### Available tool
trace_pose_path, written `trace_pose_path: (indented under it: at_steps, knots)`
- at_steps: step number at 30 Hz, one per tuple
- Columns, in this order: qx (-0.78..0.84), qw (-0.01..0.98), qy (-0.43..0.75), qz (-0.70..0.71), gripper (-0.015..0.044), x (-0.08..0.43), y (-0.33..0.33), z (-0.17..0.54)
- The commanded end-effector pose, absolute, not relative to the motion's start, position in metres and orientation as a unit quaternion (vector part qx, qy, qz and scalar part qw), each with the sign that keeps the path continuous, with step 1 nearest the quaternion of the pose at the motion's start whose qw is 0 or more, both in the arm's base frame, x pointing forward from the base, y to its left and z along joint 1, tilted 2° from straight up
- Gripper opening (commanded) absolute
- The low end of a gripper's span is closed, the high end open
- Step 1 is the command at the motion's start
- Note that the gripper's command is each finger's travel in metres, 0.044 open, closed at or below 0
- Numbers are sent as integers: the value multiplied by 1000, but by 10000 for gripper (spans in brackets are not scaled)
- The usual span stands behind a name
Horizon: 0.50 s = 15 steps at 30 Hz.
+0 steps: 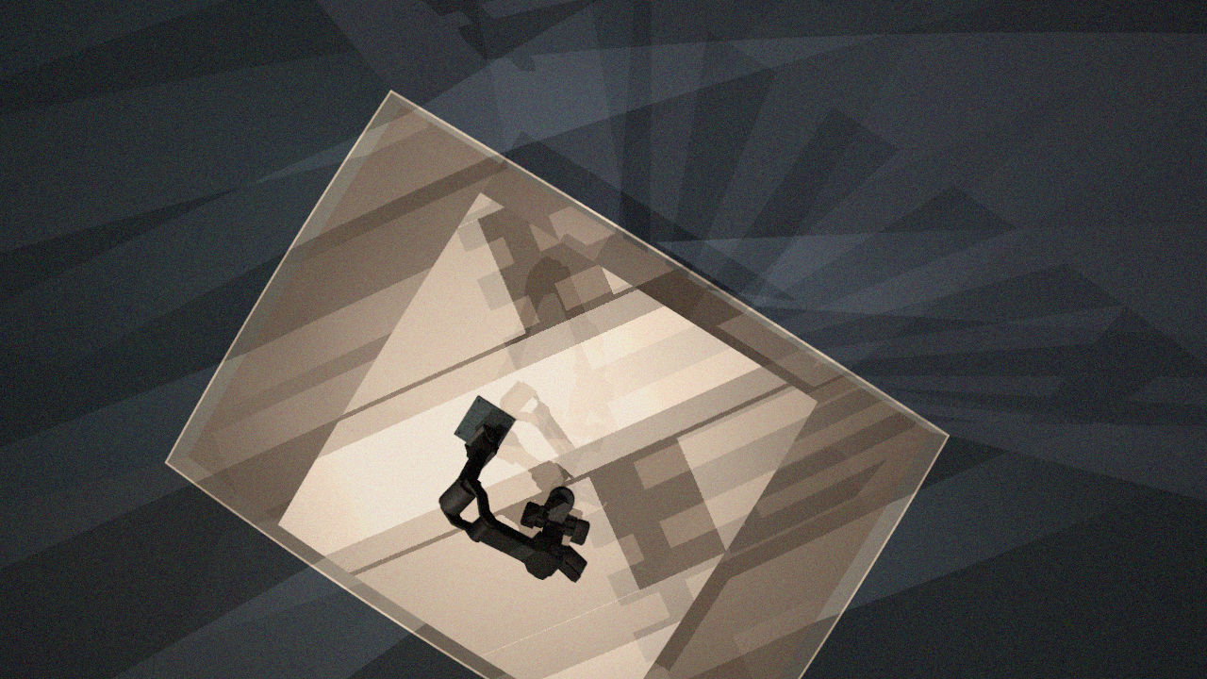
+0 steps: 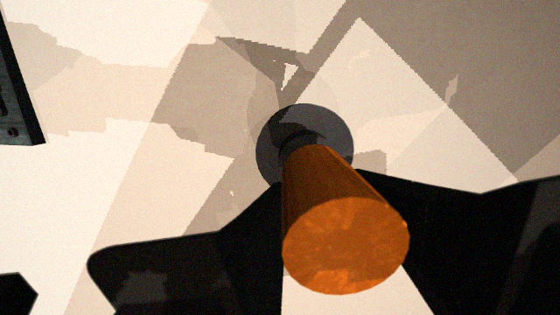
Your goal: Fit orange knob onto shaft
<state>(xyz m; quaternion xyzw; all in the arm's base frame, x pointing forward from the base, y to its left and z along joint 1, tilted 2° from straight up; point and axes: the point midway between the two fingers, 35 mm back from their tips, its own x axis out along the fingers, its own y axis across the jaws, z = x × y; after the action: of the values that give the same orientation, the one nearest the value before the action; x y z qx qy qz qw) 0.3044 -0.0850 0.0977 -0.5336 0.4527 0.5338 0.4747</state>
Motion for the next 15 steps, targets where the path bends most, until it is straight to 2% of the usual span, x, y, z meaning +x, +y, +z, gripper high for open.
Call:
trace_pose_path:
  at_steps: [1, 15]
  knots:
    - [-535, 475, 450, 534, 0, 304, -84, 98]
    - [-535, 475, 450, 534, 0, 299, -83, 101]
